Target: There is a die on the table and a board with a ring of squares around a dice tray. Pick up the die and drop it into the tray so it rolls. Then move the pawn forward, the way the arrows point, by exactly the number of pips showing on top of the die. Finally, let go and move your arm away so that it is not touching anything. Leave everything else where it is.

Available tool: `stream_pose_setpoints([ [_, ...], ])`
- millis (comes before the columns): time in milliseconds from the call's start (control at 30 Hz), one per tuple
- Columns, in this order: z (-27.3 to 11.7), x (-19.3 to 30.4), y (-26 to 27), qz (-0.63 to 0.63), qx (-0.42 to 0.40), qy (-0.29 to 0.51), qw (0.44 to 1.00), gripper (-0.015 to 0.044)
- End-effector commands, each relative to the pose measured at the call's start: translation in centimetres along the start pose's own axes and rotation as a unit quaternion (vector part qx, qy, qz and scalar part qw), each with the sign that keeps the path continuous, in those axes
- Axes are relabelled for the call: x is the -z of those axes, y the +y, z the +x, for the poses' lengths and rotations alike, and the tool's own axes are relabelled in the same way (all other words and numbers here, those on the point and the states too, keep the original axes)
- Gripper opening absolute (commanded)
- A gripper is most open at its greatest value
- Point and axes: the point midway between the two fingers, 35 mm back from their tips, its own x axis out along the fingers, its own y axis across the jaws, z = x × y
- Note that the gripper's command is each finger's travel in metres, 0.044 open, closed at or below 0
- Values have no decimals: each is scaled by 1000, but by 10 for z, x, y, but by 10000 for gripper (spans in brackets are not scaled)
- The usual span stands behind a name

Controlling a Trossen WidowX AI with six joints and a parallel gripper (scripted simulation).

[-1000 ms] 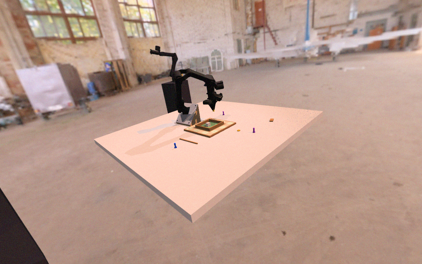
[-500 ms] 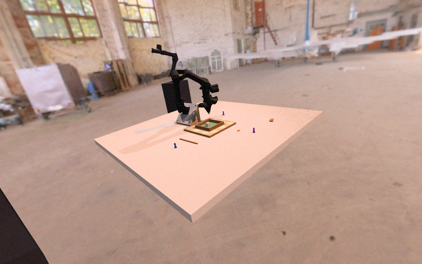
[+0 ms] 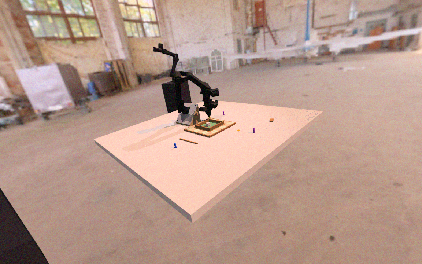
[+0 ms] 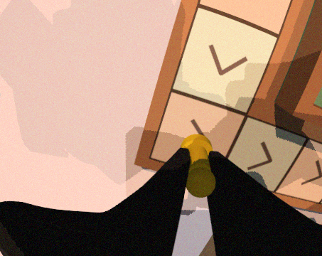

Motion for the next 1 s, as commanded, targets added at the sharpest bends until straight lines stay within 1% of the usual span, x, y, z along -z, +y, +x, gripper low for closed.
stream_pose_setpoints([
  [0,6,1,-1,-3,3,1,1000,0],
  [267,17,1,-1,-3,3,1,1000,0],
  [300,12,-1,0,1,-1,-1,1000,26],
  [600,9,-1,0,1,-1,-1,1000,263],
  [733,-35,-1,1,-3,1,1,1000,368],
  [800,-38,-1,1,-4,2,1,1000,420],
  [833,-38,-1,1,-4,2,1,1000,440],
  [900,-40,-1,-1,-2,2,1,1000,440],
  [967,-53,-2,-14,14,2,1,1000,440],
])
